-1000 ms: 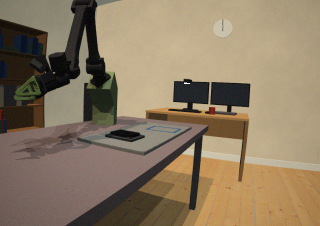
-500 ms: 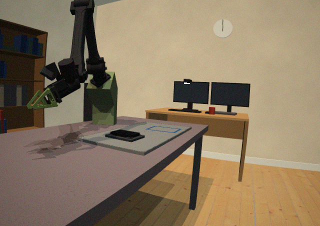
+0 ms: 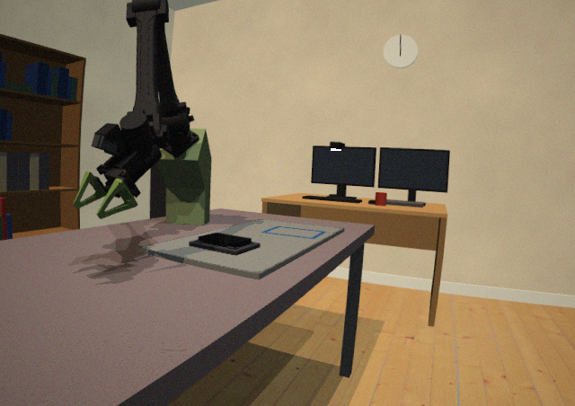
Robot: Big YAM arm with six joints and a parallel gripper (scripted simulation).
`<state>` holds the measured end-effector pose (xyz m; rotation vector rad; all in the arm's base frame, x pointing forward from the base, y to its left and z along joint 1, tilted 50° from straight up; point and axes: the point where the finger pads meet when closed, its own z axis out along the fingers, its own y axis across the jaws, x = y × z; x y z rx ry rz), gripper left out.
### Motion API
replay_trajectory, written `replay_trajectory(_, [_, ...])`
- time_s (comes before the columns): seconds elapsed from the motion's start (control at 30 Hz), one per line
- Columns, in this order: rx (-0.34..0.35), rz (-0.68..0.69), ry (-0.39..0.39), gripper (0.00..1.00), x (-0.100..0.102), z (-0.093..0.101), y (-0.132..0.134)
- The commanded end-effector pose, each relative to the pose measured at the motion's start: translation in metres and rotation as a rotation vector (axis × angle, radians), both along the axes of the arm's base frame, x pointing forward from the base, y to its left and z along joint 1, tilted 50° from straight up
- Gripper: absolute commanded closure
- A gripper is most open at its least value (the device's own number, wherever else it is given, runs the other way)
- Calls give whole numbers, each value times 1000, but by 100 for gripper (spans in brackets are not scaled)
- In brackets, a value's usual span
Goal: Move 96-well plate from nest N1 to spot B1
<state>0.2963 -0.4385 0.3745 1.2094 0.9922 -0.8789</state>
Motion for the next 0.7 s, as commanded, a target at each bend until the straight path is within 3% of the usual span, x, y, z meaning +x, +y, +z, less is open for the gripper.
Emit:
replay_trajectory(0.0, [9,18,69,0,11,-6,11])
replay_trajectory(0.1, [-2,18,56,0,23,-16,16])
replay_trajectory(0.13, [27,37,109,0,26,-26,19])
replay_trajectory(0.17, [11,50,110,0,23,-11,27])
replay_trajectory(0.27, [15,88,174,0,35,-2,32])
replay_trajectory(0.3, [28,96,199,0,36,-13,35])
replay_trajectory(0.37, [28,96,199,0,36,-13,35])
replay_trajectory(0.4, [39,90,210,0,40,-33,36])
replay_trajectory(0.6, [72,174,370,0,53,-41,55])
replay_trajectory(0.63, [98,171,400,0,57,-64,56])
replay_trajectory(0.67, [88,170,388,0,62,-67,57])
